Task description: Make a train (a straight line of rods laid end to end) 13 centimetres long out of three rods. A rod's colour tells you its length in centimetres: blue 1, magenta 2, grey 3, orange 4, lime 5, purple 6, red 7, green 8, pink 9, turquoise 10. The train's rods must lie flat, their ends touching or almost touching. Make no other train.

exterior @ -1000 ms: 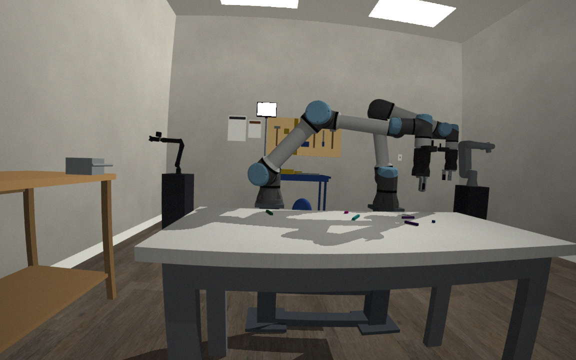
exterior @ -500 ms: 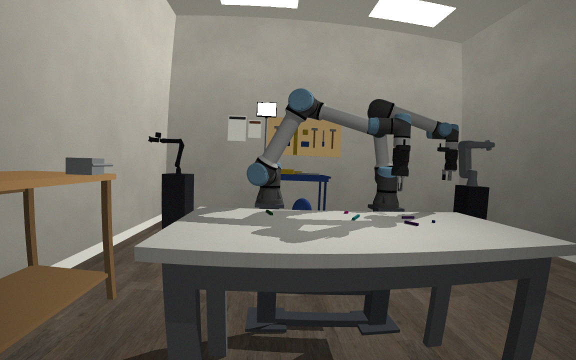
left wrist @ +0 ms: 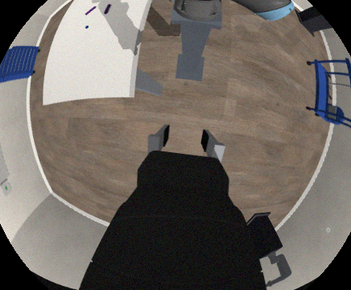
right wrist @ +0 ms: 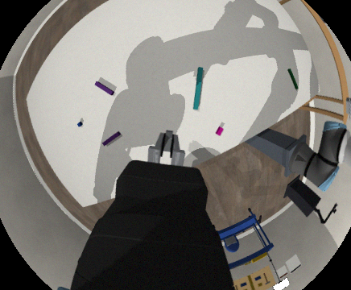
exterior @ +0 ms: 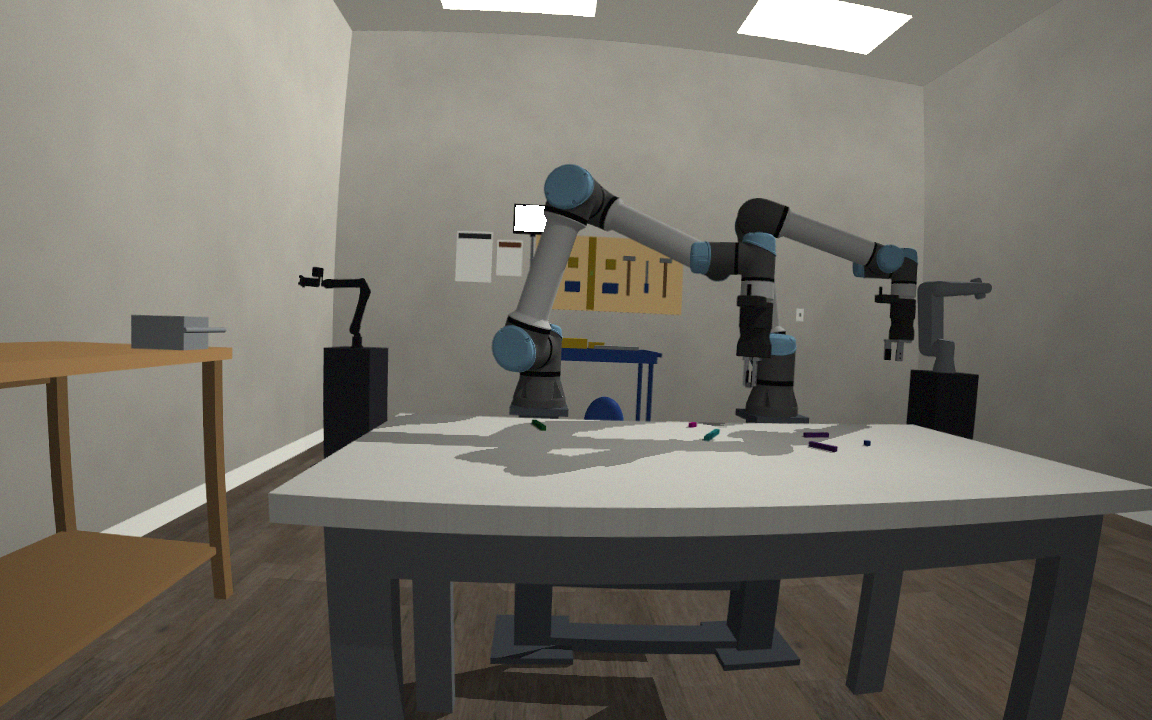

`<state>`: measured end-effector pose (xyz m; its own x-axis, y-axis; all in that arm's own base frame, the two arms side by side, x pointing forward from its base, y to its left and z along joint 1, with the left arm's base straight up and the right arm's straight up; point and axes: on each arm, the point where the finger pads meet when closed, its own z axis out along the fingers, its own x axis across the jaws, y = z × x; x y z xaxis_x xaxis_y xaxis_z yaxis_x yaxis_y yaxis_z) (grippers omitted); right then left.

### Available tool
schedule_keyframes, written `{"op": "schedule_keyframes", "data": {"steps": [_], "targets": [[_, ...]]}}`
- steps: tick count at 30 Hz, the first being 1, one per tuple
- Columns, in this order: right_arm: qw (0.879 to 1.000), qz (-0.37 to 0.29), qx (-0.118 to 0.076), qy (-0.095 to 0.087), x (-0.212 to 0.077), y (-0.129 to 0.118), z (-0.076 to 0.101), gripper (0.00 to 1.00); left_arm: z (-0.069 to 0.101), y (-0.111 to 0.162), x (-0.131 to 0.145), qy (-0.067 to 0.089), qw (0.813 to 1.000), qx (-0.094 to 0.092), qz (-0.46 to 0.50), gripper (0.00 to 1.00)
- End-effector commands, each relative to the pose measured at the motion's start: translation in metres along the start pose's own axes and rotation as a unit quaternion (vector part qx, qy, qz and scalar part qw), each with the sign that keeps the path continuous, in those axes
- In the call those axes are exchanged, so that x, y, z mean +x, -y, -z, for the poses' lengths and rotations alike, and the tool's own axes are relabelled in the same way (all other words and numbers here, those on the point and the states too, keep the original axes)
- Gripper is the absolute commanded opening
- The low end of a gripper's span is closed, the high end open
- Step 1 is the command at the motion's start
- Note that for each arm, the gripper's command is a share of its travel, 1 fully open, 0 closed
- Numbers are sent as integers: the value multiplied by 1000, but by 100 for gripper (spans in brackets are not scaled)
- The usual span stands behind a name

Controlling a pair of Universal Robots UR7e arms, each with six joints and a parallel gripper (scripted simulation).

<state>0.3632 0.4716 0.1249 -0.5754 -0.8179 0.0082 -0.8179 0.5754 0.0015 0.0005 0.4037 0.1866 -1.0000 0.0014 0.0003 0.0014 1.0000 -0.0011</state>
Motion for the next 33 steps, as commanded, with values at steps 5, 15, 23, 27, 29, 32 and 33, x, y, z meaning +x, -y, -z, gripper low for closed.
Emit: {"op": "schedule_keyframes", "data": {"steps": [5,15,23,27,29,32,33], "targets": [[998,-61,0,5,55,17,-12,24,0,0,0,0,1000,-1,0,100],[995,-104,0,5,95,28,-23,24,0,0,0,0,1000,-1,0,100],[992,-129,0,5,119,35,-30,24,0,0,0,0,1000,-1,0,100],[991,-137,0,5,126,36,-33,24,0,0,0,0,1000,-1,0,100],[990,-139,0,5,129,37,-33,24,0,0,0,0,1000,-1,0,100],[990,-140,0,5,130,37,-34,24,0,0,0,0,1000,-1,0,100],[990,-141,0,5,131,37,-34,24,0,0,0,0,1000,-1,0,100]]}}
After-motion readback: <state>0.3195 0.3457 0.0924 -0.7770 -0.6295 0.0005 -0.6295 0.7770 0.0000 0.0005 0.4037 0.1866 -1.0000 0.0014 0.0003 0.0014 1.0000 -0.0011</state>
